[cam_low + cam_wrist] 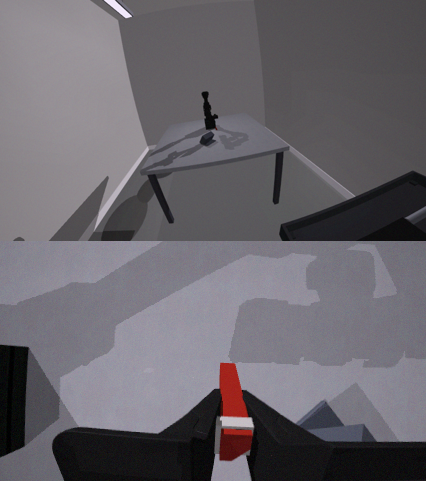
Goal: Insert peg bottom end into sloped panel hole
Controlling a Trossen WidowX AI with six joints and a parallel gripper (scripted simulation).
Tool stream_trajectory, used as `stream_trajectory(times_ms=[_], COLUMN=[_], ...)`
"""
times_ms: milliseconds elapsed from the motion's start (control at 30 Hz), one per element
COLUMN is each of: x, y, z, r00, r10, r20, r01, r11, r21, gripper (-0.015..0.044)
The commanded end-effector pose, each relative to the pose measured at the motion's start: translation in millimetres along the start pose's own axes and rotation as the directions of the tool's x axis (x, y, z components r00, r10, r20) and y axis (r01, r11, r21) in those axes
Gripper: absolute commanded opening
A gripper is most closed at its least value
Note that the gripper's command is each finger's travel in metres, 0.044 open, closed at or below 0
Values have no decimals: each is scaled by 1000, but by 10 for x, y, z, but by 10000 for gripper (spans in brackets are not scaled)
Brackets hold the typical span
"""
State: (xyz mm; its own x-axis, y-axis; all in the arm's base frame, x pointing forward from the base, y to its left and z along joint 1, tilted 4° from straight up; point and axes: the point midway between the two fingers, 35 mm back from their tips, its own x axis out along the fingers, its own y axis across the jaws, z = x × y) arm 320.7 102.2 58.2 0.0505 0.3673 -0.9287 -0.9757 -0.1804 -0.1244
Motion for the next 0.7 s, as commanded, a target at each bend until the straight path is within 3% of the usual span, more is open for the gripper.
stream_trajectory(times_ms=[0,667], x=[-15,-83], y=[-34,-120], z=[-39,-262], r00=[1000,994], r10=[-13,-63], r20=[18,84], r01=[12,52], r11=[1000,990], r21=[24,133], gripper=[0,0])
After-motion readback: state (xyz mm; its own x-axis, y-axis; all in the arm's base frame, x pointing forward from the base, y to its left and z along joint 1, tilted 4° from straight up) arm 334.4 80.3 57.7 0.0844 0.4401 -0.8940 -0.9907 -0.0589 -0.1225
